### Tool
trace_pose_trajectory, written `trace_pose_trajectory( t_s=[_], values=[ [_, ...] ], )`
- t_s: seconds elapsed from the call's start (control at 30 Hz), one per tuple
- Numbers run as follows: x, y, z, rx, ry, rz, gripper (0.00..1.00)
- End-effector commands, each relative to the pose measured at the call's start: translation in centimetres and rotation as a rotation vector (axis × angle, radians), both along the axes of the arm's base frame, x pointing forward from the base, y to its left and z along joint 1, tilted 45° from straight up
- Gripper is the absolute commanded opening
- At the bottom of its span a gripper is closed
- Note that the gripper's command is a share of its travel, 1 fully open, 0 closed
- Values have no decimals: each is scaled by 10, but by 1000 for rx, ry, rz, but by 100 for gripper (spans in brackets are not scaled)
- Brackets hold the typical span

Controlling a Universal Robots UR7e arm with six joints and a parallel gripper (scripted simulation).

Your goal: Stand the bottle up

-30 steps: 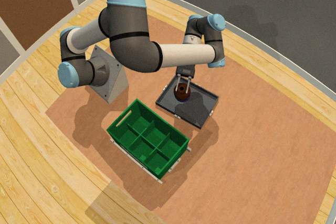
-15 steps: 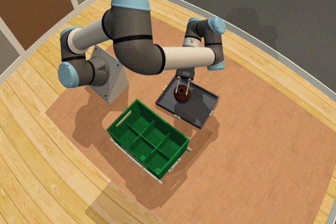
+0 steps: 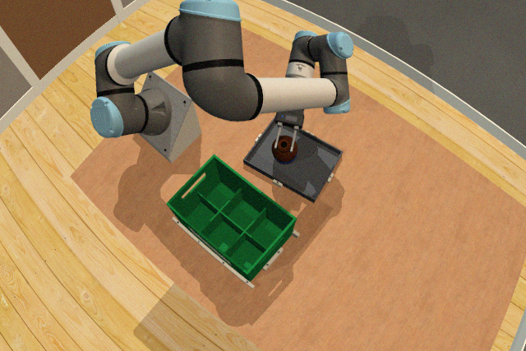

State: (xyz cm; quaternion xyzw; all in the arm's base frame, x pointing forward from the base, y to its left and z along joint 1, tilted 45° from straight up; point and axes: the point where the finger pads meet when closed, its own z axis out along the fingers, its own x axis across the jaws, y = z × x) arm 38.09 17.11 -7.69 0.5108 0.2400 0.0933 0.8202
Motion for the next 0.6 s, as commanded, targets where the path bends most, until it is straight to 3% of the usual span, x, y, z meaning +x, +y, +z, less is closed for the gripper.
trace_pose_trajectory(
  t_s=[0.0,0.57],
  values=[
    [0,-5,-5,-2,2,0,0],
    [1,-9,-9,-2,2,0,0]
  ],
)
